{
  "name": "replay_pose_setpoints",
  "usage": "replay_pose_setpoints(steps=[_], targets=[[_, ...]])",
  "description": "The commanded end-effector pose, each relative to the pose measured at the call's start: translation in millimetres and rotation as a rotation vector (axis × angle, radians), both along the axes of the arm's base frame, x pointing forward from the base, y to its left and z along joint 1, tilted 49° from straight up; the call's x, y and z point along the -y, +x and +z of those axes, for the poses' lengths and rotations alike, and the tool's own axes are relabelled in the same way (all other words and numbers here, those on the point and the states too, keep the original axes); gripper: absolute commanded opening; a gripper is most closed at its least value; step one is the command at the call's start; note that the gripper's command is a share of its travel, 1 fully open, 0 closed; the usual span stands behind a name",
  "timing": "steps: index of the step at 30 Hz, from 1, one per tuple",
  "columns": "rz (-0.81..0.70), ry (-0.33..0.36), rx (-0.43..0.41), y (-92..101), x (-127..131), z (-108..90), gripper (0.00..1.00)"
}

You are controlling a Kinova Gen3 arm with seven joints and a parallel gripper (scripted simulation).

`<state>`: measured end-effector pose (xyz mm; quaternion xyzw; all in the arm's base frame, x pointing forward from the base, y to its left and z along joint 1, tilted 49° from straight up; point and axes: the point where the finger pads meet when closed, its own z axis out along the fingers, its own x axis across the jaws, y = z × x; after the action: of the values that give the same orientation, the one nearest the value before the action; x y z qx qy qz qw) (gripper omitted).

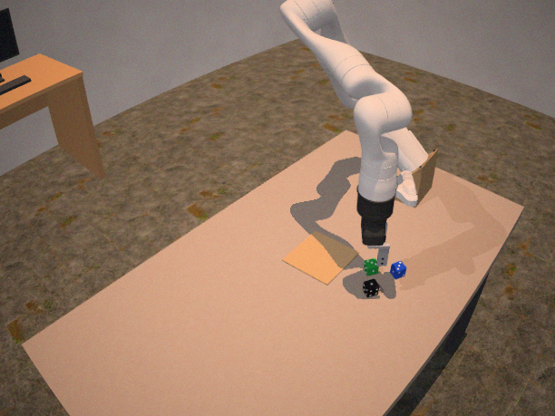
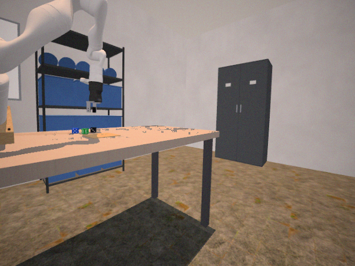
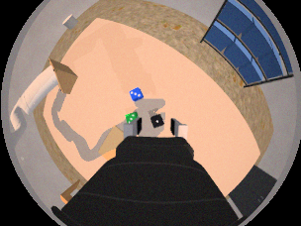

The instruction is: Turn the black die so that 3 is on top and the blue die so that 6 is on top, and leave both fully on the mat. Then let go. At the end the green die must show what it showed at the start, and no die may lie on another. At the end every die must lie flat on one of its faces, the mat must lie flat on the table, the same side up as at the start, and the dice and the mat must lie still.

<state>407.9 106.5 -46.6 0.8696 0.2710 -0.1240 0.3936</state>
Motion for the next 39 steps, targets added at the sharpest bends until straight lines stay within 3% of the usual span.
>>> replay_pose_setpoints(steps=[1,6,8,23,25,32,39], targets=[[-0.042,-0.005,0.055,-2.7,0.2,-2.8,1.00],[-0.176,-0.006,0.204,-3.7,4.4,-8.6,1.00],[-0.176,-0.006,0.204,-3.7,4.4,-8.6,1.00],[-0.570,-0.001,0.664,1.7,19.9,-16.1,1.00],[-0.570,-0.001,0.664,1.7,19.9,-16.1,1.00],[-0.692,0.005,0.813,5.3,25.4,-15.3,1.00],[-0.753,0.010,0.889,7.5,28.4,-14.3,1.00]])
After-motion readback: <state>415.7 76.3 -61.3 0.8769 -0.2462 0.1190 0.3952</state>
